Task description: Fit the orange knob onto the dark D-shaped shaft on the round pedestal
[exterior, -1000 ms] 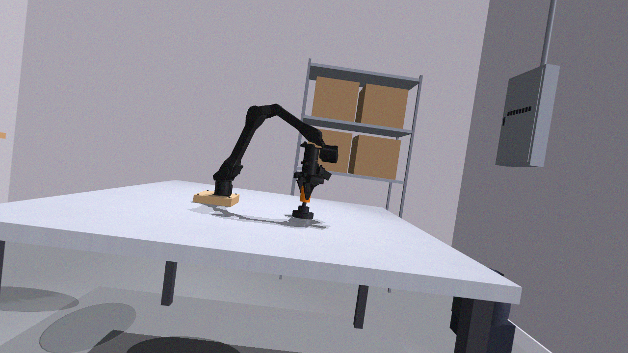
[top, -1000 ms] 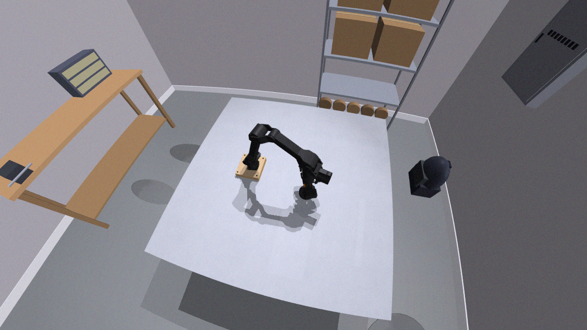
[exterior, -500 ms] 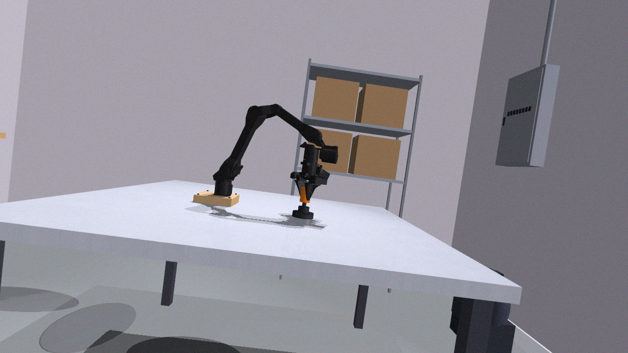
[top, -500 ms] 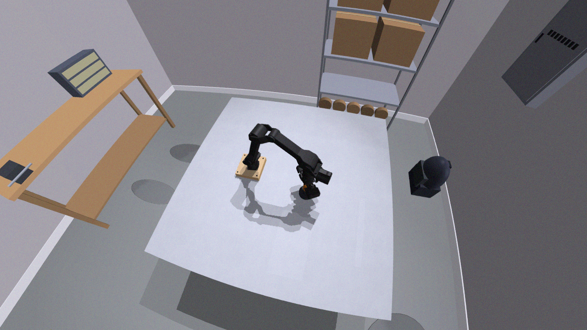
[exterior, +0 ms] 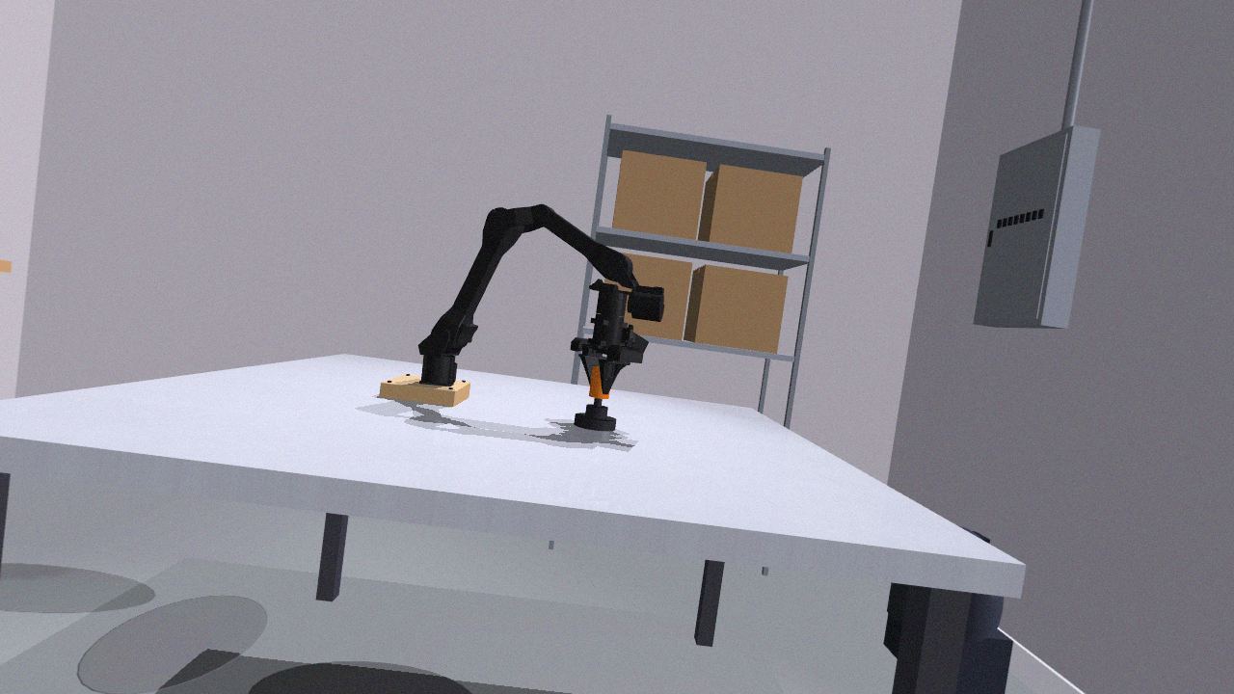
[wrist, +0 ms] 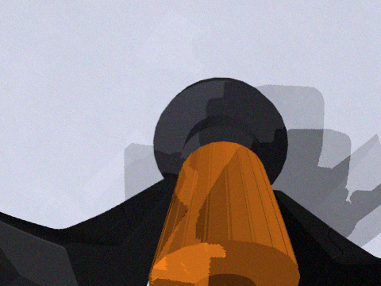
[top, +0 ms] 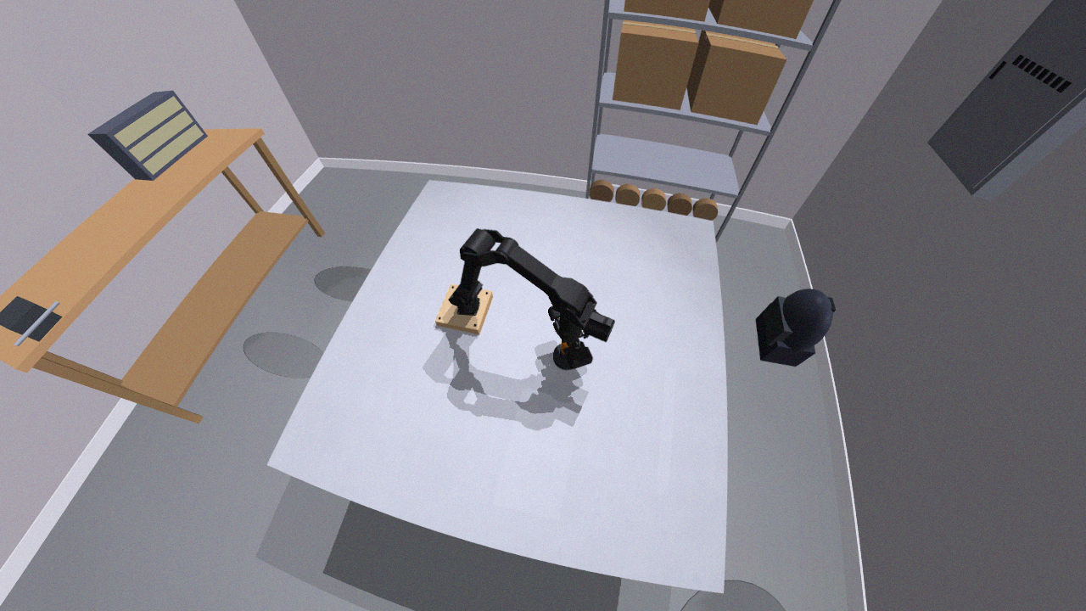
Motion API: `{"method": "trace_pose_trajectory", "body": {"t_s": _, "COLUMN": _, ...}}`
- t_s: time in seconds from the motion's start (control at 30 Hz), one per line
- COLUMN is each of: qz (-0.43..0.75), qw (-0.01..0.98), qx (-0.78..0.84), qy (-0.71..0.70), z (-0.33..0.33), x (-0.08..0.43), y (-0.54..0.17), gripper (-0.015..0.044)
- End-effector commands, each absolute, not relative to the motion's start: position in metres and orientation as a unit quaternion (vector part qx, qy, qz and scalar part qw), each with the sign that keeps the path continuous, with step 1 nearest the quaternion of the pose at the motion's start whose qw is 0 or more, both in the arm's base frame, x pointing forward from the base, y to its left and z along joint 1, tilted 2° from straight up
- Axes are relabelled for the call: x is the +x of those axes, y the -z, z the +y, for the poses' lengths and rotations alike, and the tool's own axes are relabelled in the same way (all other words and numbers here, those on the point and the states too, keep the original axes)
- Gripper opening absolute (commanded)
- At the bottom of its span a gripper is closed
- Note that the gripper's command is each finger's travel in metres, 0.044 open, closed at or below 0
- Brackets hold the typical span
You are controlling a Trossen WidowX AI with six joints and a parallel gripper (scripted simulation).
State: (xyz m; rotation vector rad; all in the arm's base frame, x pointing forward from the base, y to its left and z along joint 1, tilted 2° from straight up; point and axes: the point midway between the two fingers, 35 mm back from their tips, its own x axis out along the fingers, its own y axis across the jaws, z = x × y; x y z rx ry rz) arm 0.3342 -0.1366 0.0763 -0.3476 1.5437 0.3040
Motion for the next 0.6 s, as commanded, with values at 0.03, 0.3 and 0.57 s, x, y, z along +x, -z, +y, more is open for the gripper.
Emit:
{"method": "trace_pose_trajectory", "body": {"t_s": 0.03, "qz": 0.691, "qw": 0.692, "qx": -0.159, "qy": -0.136, "z": -0.1373, "x": 0.3342, "y": -0.0793, "gripper": 0.0}}
{"method": "trace_pose_trajectory", "body": {"t_s": 0.3, "qz": 0.682, "qw": 0.68, "qx": -0.201, "qy": -0.178, "z": -0.1374, "x": 0.3348, "y": -0.0809, "gripper": 0.0}}
{"method": "trace_pose_trajectory", "body": {"t_s": 0.57, "qz": 0.673, "qw": 0.671, "qx": -0.23, "qy": -0.207, "z": -0.1372, "x": 0.334, "y": -0.0771, "gripper": 0.0}}
